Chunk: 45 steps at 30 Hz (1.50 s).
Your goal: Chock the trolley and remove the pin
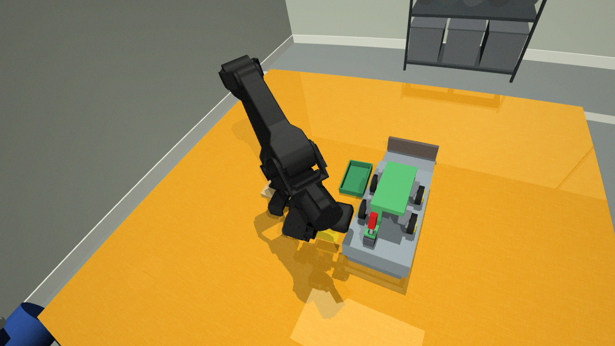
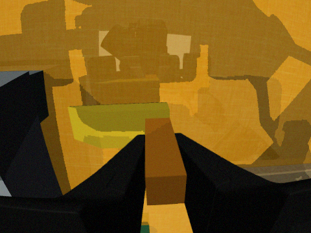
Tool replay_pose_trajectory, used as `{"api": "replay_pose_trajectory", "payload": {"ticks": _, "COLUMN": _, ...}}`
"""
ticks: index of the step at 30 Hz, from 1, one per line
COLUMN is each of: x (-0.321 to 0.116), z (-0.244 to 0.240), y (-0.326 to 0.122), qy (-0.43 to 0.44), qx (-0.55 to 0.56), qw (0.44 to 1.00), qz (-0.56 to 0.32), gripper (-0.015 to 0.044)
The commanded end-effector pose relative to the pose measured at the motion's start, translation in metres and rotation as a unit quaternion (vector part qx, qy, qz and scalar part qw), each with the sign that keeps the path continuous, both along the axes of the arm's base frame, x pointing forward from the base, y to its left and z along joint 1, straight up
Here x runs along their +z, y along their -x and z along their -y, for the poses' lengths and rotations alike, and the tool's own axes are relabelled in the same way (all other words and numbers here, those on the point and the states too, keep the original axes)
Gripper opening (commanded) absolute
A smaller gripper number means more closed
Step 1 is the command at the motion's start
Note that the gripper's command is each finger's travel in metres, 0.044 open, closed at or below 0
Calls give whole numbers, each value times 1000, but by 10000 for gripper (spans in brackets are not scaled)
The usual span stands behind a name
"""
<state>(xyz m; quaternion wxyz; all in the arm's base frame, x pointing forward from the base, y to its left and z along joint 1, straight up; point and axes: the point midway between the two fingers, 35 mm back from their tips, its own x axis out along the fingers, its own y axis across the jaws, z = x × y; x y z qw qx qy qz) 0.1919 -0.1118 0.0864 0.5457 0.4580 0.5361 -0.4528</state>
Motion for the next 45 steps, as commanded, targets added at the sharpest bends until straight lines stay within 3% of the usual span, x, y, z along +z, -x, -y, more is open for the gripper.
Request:
{"api": "replay_pose_trajectory", "payload": {"ticks": 1, "x": 14, "z": 0, "y": 0, "qy": 4, "qx": -2, "qw": 1000, "qz": 1, "gripper": 0}}
{"api": "replay_pose_trajectory", "payload": {"ticks": 29, "x": 107, "z": 1, "y": 1, "qy": 4, "qx": -2, "qw": 1000, "qz": 1, "gripper": 0}}
{"api": "replay_pose_trajectory", "payload": {"ticks": 37, "x": 113, "z": 2, "y": 1, "qy": 4, "qx": -2, "qw": 1000, "qz": 1, "gripper": 0}}
{"api": "replay_pose_trajectory", "payload": {"ticks": 45, "x": 113, "z": 2, "y": 1, "qy": 5, "qx": 104, "qw": 995, "qz": 0, "gripper": 0}}
